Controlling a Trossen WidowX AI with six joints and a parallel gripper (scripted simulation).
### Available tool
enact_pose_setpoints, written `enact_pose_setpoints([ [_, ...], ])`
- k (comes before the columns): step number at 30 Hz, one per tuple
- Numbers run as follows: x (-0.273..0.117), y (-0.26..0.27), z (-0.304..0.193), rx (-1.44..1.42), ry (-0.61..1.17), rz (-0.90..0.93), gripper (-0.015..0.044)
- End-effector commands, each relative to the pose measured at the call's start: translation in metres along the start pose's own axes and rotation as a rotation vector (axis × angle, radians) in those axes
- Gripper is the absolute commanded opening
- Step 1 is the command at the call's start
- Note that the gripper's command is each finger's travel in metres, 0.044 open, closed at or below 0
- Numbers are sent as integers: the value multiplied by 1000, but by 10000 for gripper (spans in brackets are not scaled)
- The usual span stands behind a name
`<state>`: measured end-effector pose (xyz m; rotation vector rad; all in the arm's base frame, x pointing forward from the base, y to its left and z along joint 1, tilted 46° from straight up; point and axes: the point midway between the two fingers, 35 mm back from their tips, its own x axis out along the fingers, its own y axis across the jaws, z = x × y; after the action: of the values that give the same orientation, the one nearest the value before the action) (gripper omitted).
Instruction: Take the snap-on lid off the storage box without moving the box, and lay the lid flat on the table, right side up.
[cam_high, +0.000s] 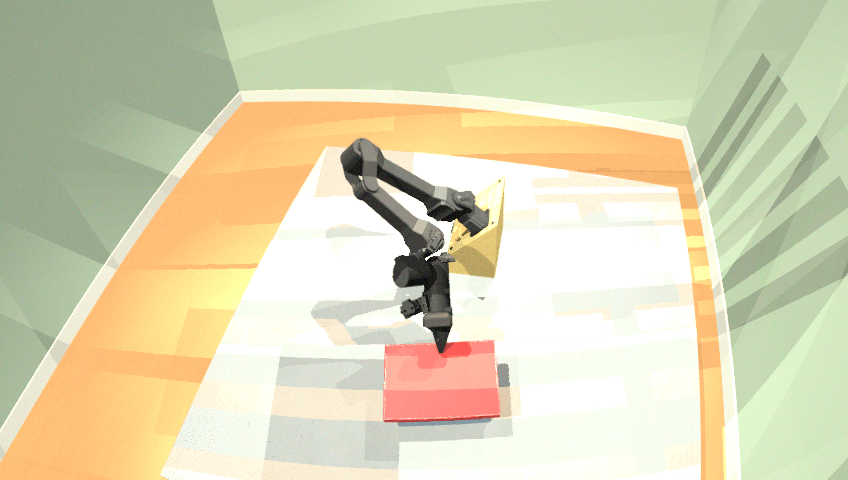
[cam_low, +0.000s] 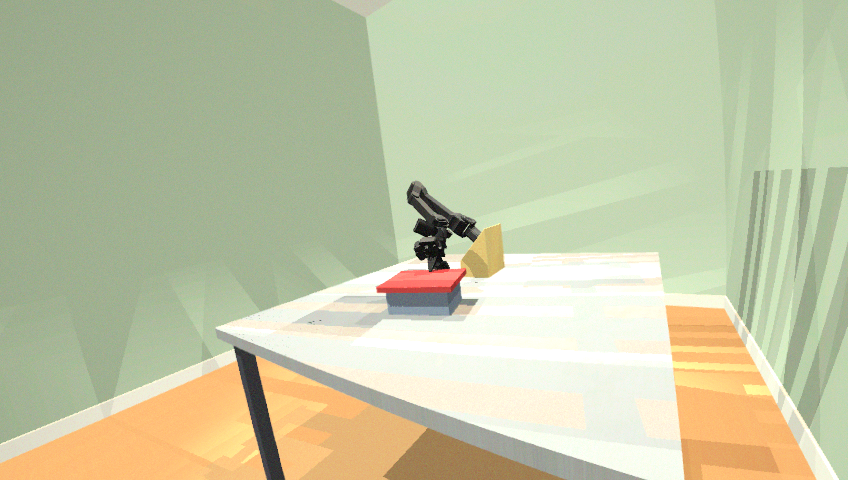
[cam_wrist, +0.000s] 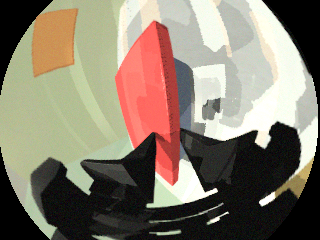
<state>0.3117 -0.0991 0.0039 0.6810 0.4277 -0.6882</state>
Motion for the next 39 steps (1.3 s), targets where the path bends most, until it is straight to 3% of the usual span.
enact_pose_setpoints([
  [1, -2, 3, 0, 1, -2, 6, 0],
  [39, -5, 7, 0, -1, 0, 8, 0],
])
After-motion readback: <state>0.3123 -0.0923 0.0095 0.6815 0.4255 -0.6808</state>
